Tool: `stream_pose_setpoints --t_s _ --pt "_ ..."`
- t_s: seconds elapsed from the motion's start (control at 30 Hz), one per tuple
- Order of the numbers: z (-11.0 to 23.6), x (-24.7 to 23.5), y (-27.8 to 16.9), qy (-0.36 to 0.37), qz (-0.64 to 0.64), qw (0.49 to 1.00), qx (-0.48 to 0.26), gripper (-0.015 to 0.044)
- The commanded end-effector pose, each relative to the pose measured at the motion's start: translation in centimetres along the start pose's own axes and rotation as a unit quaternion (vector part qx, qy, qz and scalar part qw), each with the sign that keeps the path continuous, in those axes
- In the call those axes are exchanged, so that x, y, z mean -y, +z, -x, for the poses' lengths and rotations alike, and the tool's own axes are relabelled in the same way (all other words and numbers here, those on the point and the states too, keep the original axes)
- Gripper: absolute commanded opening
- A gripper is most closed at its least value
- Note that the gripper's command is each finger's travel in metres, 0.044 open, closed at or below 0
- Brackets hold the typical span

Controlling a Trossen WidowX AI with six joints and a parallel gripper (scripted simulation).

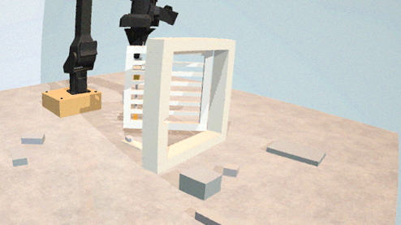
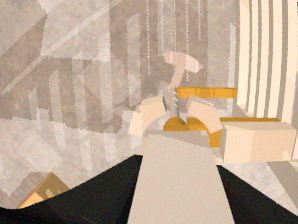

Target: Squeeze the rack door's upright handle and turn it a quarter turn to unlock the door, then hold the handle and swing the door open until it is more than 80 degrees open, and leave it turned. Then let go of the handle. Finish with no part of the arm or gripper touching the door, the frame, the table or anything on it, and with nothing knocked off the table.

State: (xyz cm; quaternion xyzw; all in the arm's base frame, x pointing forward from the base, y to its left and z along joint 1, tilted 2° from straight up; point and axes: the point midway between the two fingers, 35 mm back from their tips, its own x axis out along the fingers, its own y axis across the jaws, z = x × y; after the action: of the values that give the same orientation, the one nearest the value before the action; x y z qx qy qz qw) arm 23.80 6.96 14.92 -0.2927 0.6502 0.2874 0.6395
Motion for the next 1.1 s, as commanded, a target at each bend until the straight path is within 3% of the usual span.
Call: stream_pose_setpoints --t_s 0.0,1.07 --pt "0.0 -0.6 0.2 -0.002 -0.037 0.999 0.004 0.0018" --pt "0.0 -6.5 2.9 0.001 -0.235 0.972 0.004 0.0018"
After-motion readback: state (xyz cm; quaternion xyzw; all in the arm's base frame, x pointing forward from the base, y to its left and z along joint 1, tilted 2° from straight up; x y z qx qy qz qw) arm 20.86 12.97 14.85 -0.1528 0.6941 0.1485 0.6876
